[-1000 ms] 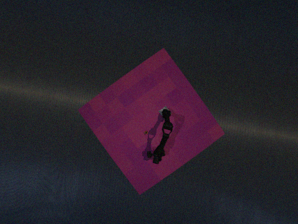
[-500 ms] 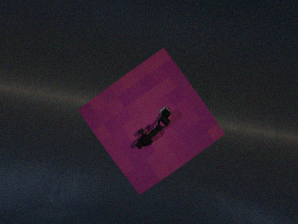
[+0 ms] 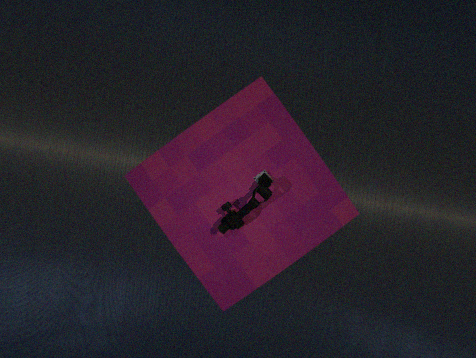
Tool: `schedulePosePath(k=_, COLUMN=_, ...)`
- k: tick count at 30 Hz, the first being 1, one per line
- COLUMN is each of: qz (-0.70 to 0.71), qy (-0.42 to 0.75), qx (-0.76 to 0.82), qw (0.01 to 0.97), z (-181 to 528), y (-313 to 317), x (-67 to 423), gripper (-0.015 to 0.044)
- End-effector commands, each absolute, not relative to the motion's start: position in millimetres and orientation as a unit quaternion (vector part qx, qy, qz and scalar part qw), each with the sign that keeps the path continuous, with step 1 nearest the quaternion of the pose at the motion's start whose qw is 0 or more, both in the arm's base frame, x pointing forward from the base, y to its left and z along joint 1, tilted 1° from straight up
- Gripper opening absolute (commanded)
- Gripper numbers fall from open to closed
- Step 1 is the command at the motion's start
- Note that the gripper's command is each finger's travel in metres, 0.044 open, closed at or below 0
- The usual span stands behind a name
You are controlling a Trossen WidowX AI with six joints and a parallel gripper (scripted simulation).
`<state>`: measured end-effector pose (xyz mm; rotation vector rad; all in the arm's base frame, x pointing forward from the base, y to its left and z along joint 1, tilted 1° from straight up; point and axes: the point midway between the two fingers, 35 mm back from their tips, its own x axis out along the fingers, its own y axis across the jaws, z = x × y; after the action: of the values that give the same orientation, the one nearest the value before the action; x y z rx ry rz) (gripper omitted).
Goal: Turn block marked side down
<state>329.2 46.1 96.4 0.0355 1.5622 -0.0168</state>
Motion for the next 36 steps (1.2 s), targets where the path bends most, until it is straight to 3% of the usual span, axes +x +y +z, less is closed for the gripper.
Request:
schedulePosePath(k=1, qz=-0.009, qy=0.703, qx=0.018, qw=0.711, z=84.5, y=46.2, x=330.2, gripper=0.0440)
schedulePosePath(k=28, qz=-0.009, qy=0.703, qx=0.018, qw=0.711, z=47.0, y=46.7, x=330.4, gripper=0.0440)
schedulePosePath(k=36, qz=-0.009, qy=0.703, qx=0.018, qw=0.711, z=47.0, y=46.7, x=330.4, gripper=0.0230)
